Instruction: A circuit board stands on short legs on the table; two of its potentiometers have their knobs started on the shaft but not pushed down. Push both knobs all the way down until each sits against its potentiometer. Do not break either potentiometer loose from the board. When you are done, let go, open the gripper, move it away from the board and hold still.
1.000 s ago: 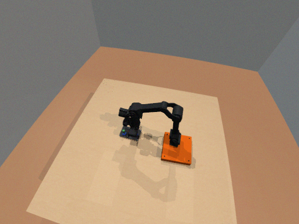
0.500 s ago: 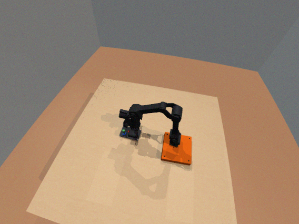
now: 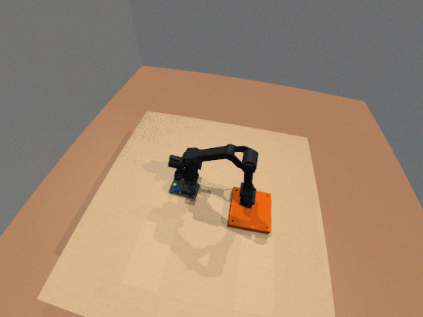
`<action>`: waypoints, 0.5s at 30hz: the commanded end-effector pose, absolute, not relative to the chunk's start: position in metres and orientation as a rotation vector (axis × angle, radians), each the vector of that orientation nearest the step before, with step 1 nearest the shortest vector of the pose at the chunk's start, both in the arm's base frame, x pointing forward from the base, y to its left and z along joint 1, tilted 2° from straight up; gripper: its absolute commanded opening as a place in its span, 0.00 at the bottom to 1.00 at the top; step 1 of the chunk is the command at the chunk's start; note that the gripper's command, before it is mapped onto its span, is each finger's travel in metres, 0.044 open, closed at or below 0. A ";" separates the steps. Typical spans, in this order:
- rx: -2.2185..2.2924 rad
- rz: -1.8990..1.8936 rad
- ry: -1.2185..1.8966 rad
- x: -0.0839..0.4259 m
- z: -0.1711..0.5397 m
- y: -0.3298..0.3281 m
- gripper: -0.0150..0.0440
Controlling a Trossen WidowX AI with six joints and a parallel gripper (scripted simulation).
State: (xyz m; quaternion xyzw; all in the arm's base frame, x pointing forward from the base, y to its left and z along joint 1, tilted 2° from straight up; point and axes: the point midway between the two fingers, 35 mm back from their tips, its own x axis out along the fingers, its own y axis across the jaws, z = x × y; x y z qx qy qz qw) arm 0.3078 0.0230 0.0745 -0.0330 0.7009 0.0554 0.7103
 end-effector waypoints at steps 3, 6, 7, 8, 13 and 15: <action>-0.078 0.123 1.554 0.308 0.072 0.023 0.25; -0.078 0.123 1.554 0.308 0.072 0.023 0.25; -0.078 0.123 1.554 0.308 0.071 0.023 0.25; -0.078 0.123 1.554 0.308 0.071 0.023 0.25; -0.078 0.123 1.554 0.308 0.072 0.023 0.25; -0.078 0.123 1.554 0.308 0.072 0.023 0.25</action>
